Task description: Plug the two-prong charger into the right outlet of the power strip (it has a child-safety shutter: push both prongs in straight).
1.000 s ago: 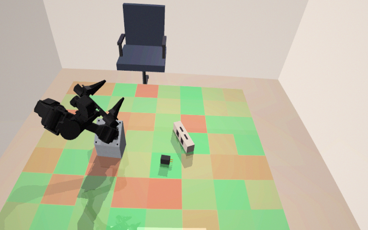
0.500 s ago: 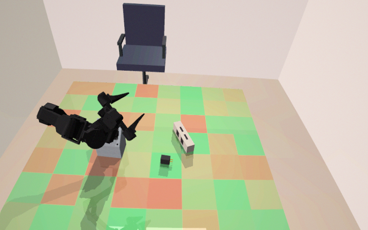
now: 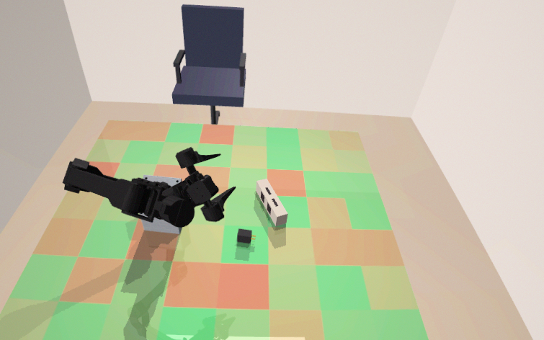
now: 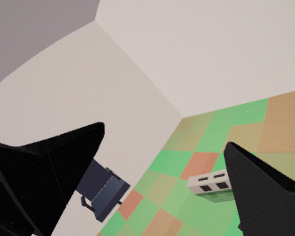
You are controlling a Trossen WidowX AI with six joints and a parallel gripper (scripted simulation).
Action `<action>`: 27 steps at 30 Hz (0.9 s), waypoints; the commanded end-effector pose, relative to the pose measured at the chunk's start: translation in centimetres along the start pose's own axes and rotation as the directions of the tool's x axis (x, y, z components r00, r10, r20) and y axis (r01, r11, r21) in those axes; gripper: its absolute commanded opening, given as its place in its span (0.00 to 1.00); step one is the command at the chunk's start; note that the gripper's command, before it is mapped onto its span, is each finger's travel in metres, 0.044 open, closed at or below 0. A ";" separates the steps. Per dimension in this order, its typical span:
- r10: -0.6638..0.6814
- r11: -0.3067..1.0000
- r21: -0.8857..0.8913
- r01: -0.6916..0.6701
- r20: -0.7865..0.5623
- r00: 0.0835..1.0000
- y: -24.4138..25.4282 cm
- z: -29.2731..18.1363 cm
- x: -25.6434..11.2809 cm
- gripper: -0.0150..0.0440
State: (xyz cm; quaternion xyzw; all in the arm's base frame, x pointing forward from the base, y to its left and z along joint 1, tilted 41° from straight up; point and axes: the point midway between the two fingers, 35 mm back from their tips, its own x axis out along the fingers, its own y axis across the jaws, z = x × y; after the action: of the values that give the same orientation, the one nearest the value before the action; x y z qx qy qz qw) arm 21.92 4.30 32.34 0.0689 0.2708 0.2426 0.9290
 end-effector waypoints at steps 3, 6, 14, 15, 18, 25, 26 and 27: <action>-0.058 0.996 0.068 0.065 -0.094 0.994 -2.5 -1.1 2.2 1.00; -0.085 0.991 0.089 0.098 -0.136 0.987 -3.6 -1.6 3.2 1.00; -0.157 0.972 0.132 0.194 -0.252 0.955 -6.3 -3.3 5.5 1.00; -0.166 0.969 0.136 0.207 -0.266 0.950 -6.6 -3.6 5.7 1.00; -0.194 0.958 0.146 0.248 -0.309 0.931 -7.6 -4.3 6.5 1.00; -0.257 0.926 0.156 0.345 -0.408 0.876 -9.8 -6.1 8.2 1.00; -0.266 0.920 0.156 0.359 -0.422 0.867 -10.1 -6.4 8.4 1.00; -0.275 0.915 0.155 0.373 -0.436 0.857 -10.4 -6.7 8.6 1.00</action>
State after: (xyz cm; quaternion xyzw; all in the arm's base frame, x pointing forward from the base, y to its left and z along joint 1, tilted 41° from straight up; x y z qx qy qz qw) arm 28.40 -0.12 21.64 0.0819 0.4661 0.0792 0.8774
